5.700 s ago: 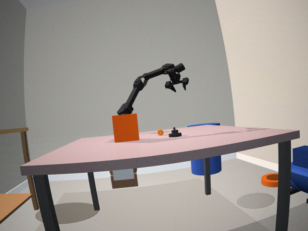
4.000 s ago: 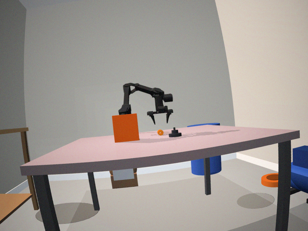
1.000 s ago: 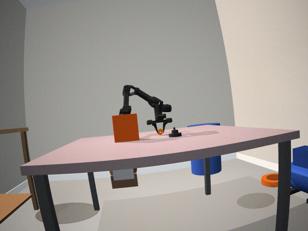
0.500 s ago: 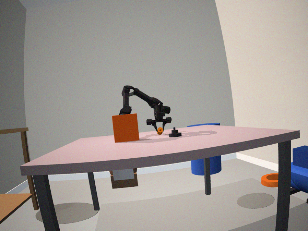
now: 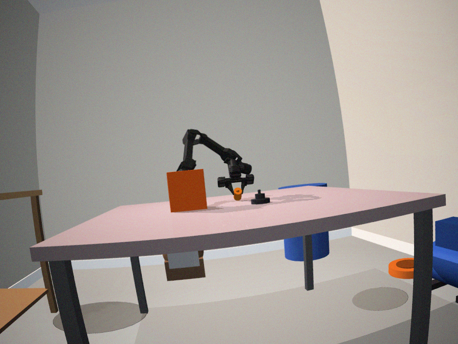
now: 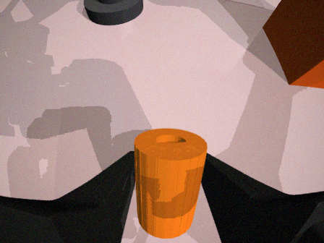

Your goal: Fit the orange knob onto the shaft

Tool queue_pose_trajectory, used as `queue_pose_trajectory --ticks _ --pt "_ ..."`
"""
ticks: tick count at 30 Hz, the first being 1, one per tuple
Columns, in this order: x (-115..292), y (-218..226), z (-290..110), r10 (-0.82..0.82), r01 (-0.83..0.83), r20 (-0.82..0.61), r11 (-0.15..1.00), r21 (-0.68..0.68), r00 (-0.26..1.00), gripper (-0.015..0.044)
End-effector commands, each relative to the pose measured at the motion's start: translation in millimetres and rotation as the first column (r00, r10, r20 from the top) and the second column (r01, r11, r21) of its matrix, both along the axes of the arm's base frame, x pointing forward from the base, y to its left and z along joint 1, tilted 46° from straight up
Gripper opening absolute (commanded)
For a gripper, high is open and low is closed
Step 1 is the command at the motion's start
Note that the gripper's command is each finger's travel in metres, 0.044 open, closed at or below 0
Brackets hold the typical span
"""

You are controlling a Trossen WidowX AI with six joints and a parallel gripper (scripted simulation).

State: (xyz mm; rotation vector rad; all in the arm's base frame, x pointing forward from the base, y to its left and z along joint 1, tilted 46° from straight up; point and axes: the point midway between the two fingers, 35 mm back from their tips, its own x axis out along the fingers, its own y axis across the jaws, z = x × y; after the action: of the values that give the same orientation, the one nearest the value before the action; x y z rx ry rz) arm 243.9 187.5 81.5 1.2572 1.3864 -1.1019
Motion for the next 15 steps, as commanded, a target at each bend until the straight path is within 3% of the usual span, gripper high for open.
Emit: queue_pose_trajectory --ticks 1,15 --pt "0 2 2 -0.005 0.005 0.000 0.997 -0.083 1.000 0.0179" --pt "0 13 12 0.006 -0.001 0.014 0.948 -0.318 1.000 0.0179"
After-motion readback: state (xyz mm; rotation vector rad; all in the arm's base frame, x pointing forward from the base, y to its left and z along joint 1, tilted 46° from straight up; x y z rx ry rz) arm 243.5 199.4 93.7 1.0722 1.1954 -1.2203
